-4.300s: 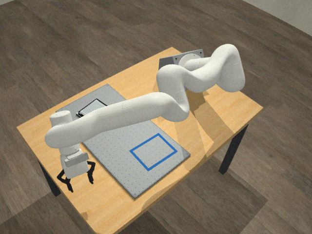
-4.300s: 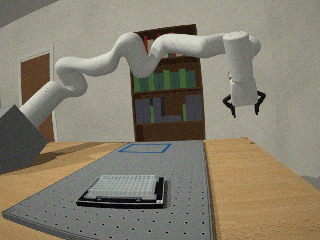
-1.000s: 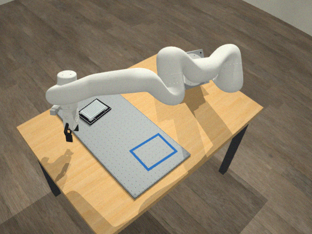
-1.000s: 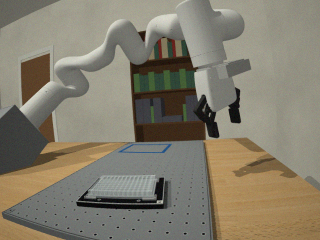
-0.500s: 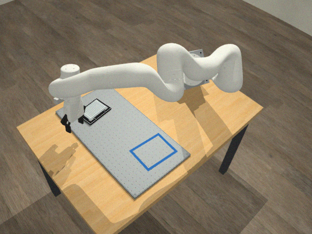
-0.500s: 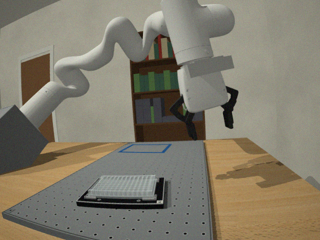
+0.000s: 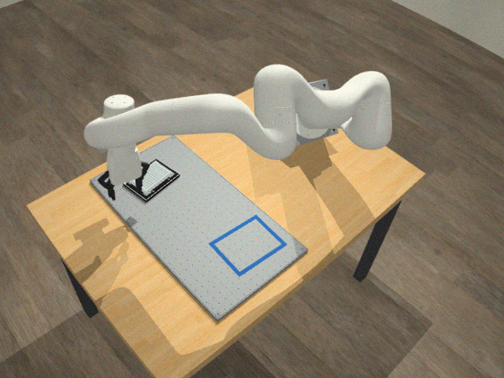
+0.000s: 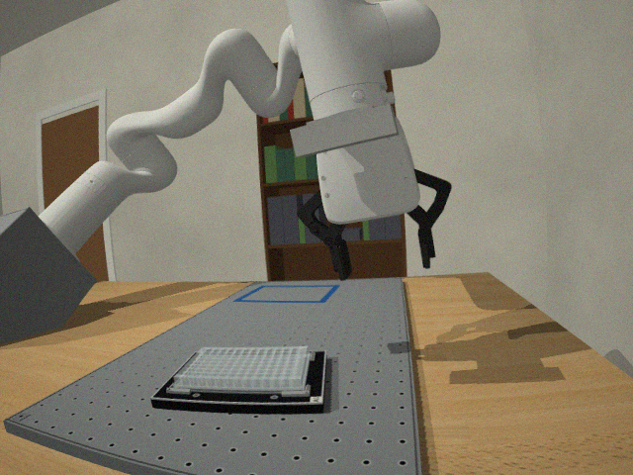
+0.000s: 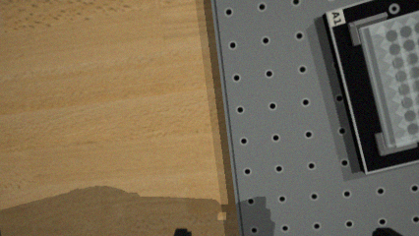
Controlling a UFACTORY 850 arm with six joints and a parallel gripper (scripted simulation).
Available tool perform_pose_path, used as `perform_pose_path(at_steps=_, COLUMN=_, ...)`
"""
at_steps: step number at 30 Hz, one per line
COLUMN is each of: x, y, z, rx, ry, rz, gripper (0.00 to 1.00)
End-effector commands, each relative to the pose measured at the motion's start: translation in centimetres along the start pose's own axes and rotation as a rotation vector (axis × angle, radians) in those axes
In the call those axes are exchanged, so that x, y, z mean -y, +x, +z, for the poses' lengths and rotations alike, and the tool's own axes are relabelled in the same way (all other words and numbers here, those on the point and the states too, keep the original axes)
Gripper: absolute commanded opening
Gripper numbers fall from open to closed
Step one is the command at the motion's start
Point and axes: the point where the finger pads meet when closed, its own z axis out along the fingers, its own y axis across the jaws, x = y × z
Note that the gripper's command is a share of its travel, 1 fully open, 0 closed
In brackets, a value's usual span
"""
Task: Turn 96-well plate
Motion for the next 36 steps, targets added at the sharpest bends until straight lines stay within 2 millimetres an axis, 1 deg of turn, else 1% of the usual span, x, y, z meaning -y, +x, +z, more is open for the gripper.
perform_pose_path(at_steps=1, x=-1.3, y=1.4, z=-0.4, rx=-0.02, ry=-0.013, rz=0.155, gripper=1.0)
perform_pose_path(at_steps=5, x=-2.5, y=2.4, z=-0.7, rx=-0.037, ry=-0.02, rz=0.287, gripper=1.0)
perform_pose_path(at_steps=7, x=-2.5, y=2.4, z=-0.7, rx=-0.037, ry=-0.02, rz=0.287, gripper=1.0)
perform_pose_path(at_steps=12, x=-4.4, y=3.9, z=-1.1, rx=-0.058, ry=-0.026, rz=0.453, gripper=1.0)
perform_pose_path(at_steps=13, x=-4.5, y=4.0, z=-1.1, rx=-0.062, ry=-0.027, rz=0.486, gripper=1.0)
perform_pose_path(at_steps=22, x=-7.5, y=6.1, z=-1.7, rx=-0.103, ry=-0.033, rz=0.783, gripper=1.0)
perform_pose_path(at_steps=24, x=-7.5, y=6.1, z=-1.7, rx=-0.103, ry=-0.033, rz=0.783, gripper=1.0)
perform_pose_path(at_steps=29, x=-9.6, y=7.4, z=-2.1, rx=-0.126, ry=-0.032, rz=0.948, gripper=1.0)
perform_pose_path(at_steps=30, x=-9.7, y=7.4, z=-2.1, rx=-0.131, ry=-0.032, rz=0.981, gripper=1.0)
perform_pose_path(at_steps=36, x=-11.8, y=8.6, z=-2.4, rx=-0.16, ry=-0.028, rz=1.179, gripper=1.0)
